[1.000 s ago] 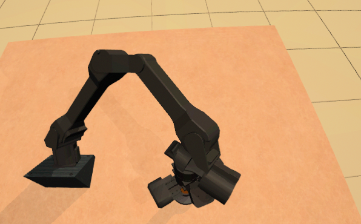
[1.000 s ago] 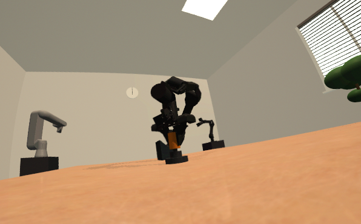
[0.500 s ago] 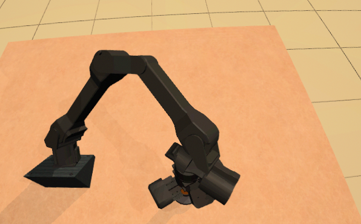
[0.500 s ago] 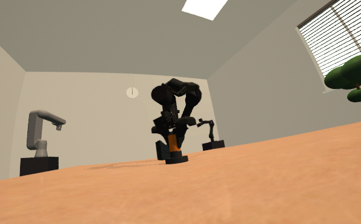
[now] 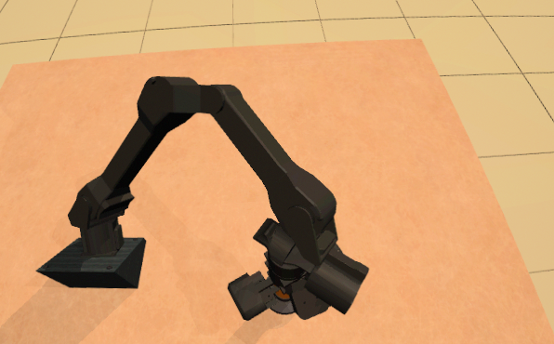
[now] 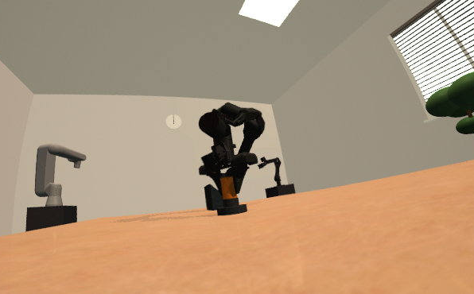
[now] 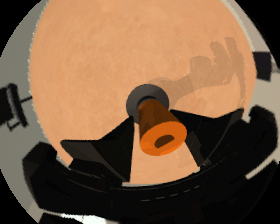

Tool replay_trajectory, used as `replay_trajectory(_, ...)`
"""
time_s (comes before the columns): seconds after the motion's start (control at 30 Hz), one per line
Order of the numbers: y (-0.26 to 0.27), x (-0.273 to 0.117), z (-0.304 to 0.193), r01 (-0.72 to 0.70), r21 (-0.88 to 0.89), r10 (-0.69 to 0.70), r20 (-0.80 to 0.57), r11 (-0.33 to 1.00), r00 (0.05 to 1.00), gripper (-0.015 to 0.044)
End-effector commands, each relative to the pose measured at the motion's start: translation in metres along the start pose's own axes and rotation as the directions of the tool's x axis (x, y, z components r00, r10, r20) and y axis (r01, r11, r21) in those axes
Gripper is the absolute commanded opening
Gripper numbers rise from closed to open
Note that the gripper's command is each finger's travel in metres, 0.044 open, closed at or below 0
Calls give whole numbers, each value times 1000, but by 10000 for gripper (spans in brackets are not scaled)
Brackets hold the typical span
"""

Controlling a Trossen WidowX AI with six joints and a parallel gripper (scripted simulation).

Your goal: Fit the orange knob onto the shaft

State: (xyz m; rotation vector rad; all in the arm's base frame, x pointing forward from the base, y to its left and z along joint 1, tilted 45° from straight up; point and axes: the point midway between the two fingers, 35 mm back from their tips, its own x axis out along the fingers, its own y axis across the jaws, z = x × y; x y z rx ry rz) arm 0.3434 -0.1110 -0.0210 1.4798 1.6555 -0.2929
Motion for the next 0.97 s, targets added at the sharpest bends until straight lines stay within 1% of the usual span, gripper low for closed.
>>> replay_trajectory(0.0,0,0,0,0,-1,0,1,1000,1000,367)
replay_trajectory(0.1,0,0,0,0,-1,0,1,1000,1000,440)
replay_trajectory(0.4,0,-2,0,0,-1,0,1,1000,1000,440)
replay_trajectory(0.47,1,-17,3,0,-2,0,4,1000,1000,440)
replay_trajectory(0.67,0,-88,1,3,1,-3,3,1000,1000,440)
replay_trajectory(0.7,-1,-94,0,3,1,-3,2,1000,1000,440)
replay_trajectory(0.93,3,-96,1,3,1,-3,2,1000,1000,440)
